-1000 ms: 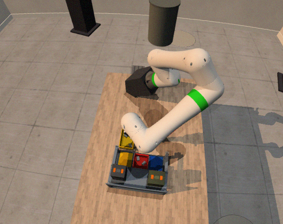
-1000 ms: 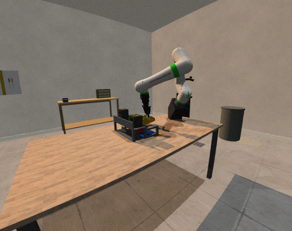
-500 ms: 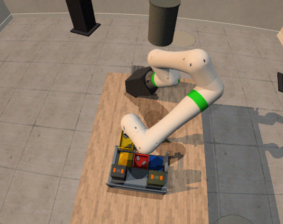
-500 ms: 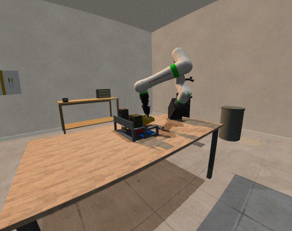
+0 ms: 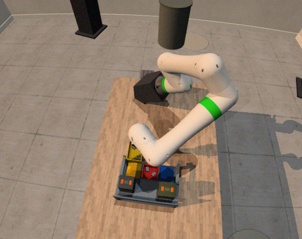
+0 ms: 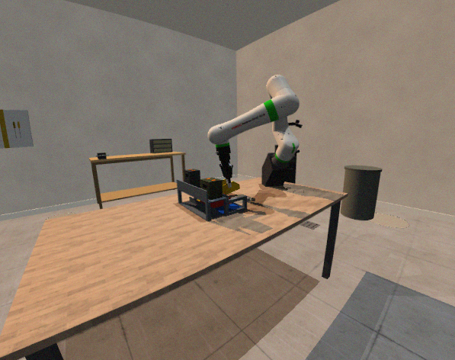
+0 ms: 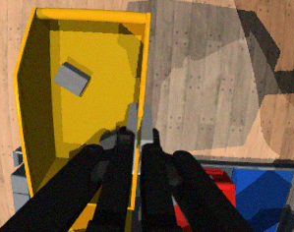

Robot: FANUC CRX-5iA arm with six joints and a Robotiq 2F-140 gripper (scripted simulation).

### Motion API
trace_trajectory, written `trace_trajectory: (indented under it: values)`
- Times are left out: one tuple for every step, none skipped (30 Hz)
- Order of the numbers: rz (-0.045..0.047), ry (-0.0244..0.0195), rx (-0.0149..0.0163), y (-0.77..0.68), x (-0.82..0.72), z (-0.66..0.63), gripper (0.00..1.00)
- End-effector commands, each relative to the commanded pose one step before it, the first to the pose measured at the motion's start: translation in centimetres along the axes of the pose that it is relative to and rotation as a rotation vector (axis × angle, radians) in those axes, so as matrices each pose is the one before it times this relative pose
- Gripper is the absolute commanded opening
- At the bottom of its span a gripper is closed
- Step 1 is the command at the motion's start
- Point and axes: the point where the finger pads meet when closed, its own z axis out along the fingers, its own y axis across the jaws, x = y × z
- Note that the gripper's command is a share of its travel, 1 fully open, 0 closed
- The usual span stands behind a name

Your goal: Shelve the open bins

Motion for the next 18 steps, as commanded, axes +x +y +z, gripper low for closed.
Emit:
trace_trajectory:
  values:
    - [0.00014, -0.00028, 0.00036, -0.019, -0.279, -0.071, 0.00]
    - [0.00000, 0.00000, 0.00000, 0.000, -0.106, -0.018, 0.00]
    - [0.00000, 0.00000, 0.00000, 0.000, -0.108, -0.018, 0.00]
    - [0.00000, 0.00000, 0.00000, 0.000, -0.110, -0.018, 0.00]
    - [0.00000, 0.00000, 0.00000, 0.000, -0.111, -0.019, 0.00]
    - [0.00000, 0.00000, 0.00000, 0.000, -0.113, -0.019, 0.00]
    - [0.00000, 0.00000, 0.00000, 0.000, -0.114, -0.019, 0.00]
    - [0.00000, 0.00000, 0.00000, 0.000, -0.115, -0.019, 0.00]
    - [0.00000, 0.00000, 0.00000, 0.000, -0.116, -0.019, 0.00]
    - [0.00000, 0.00000, 0.00000, 0.000, -0.117, -0.020, 0.00]
    - [0.00000, 0.00000, 0.00000, 0.000, 0.000, 0.000, 0.00]
    - [0.00000, 0.00000, 0.00000, 0.000, 0.000, 0.000, 0.00]
    - [0.00000, 0.00000, 0.00000, 0.000, -0.118, -0.020, 0.00]
    - [0.00000, 0.00000, 0.00000, 0.000, -0.119, -0.020, 0.00]
    - [0.00000, 0.00000, 0.00000, 0.000, -0.120, -0.020, 0.00]
    - [0.00000, 0.00000, 0.00000, 0.000, -0.121, -0.020, 0.00]
    - [0.00000, 0.00000, 0.00000, 0.000, -0.121, -0.020, 0.00]
    - [0.00000, 0.00000, 0.00000, 0.000, -0.122, -0.020, 0.00]
